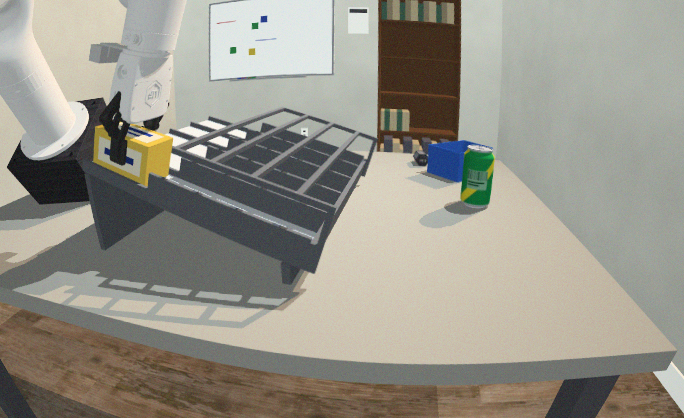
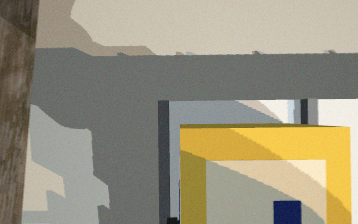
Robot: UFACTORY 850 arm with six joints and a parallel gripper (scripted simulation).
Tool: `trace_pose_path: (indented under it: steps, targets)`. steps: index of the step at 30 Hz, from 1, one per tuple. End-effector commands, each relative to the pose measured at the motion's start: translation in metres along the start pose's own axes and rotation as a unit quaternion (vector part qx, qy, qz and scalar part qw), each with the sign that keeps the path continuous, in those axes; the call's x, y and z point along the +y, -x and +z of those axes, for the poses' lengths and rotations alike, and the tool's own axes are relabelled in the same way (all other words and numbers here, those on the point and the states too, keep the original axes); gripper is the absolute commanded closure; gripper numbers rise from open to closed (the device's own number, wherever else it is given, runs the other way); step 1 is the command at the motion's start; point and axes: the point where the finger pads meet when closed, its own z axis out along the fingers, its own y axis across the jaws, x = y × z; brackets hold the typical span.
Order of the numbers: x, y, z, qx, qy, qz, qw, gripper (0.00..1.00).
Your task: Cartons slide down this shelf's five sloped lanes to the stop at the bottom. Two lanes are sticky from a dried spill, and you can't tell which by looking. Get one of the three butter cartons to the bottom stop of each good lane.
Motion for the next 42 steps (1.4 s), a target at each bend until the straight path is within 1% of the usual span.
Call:
trace_pose_path:
  steps: [1,25,26,42]
  targets:
    - [0.0,0.0005,-0.0001,-0.001,0.0,0.0,1.0,1.0]
    - [0.0003,0.0006,-0.0003,-0.001,0.0,0.0,1.0,1.0]
    - [0.0003,0.0006,-0.0003,-0.001,0.0,0.0,1.0,0.25]
    - [0.0003,0.0006,-0.0003,-0.001,0.0,0.0,1.0,0.25]
